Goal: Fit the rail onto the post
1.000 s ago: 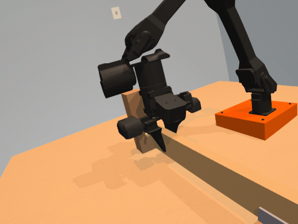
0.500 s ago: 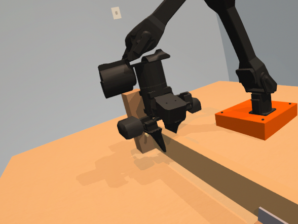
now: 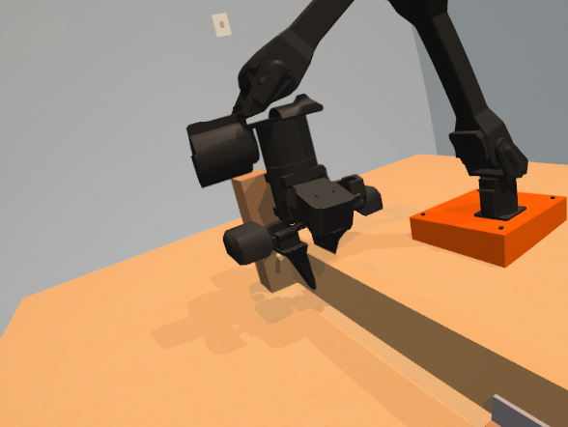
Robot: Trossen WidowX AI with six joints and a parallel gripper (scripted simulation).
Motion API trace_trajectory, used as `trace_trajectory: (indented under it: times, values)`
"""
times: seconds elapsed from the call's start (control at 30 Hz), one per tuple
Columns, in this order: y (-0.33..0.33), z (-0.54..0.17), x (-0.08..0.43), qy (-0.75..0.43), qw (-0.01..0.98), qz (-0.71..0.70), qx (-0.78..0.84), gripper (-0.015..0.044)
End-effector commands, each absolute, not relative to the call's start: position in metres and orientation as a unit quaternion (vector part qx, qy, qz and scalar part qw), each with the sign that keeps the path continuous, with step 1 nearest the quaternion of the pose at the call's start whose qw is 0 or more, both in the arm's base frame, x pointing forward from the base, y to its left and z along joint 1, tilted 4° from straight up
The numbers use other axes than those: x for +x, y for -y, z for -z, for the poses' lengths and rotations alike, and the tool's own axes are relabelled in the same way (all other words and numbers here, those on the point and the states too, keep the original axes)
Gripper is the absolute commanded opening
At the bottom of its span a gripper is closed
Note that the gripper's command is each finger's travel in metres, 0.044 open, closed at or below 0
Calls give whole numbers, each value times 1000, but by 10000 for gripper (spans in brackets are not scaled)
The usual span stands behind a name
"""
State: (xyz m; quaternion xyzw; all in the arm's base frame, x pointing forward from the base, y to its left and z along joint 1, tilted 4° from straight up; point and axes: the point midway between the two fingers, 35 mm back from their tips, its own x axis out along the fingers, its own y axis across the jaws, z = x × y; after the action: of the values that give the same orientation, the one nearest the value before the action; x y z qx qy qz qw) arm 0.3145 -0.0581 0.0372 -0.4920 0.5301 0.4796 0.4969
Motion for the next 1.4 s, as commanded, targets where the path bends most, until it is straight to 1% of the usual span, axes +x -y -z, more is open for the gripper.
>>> trace_trajectory:
  times: [0.0,1.37]
  values:
    - [60,-39,315,-530,496,-479,-494,0]
    - [72,-39,315,-530,496,-479,-494,0]
